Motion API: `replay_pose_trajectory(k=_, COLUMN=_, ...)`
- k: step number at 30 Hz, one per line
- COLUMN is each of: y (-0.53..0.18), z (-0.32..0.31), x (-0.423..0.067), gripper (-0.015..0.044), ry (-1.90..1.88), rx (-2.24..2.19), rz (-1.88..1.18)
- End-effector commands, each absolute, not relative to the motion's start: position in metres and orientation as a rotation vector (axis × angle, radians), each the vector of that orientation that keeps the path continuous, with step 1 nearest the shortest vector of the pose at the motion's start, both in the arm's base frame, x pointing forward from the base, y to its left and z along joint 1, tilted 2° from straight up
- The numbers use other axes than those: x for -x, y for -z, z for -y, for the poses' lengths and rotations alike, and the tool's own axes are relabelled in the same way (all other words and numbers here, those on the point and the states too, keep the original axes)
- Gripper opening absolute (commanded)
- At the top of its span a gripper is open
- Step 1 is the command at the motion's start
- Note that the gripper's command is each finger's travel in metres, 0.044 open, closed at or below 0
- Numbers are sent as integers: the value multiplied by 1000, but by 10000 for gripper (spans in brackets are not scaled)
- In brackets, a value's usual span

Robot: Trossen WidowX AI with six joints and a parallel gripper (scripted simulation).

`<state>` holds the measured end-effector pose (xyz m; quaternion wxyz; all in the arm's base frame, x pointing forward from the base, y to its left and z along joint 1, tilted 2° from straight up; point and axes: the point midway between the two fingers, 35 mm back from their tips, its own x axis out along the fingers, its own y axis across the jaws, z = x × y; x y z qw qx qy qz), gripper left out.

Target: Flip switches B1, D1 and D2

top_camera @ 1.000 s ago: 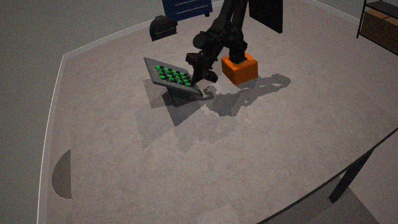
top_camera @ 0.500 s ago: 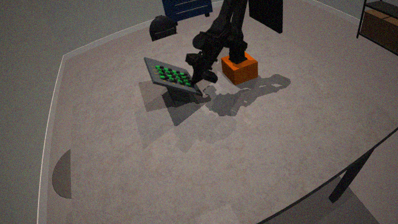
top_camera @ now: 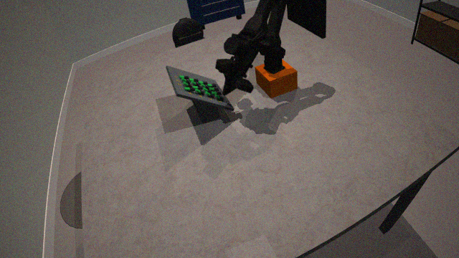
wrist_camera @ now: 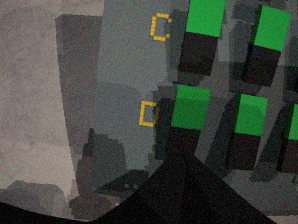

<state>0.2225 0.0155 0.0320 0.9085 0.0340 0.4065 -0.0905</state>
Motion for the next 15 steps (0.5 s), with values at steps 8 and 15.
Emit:
replay_pose_trajectory(k=8, y=-71, z=-21, x=-190, gripper=0, ry=183, rx=-74, rz=-847)
replay_pose_trajectory(k=15, y=-71, z=2, x=-186, gripper=0, ry=184, rx=-73, rz=-850)
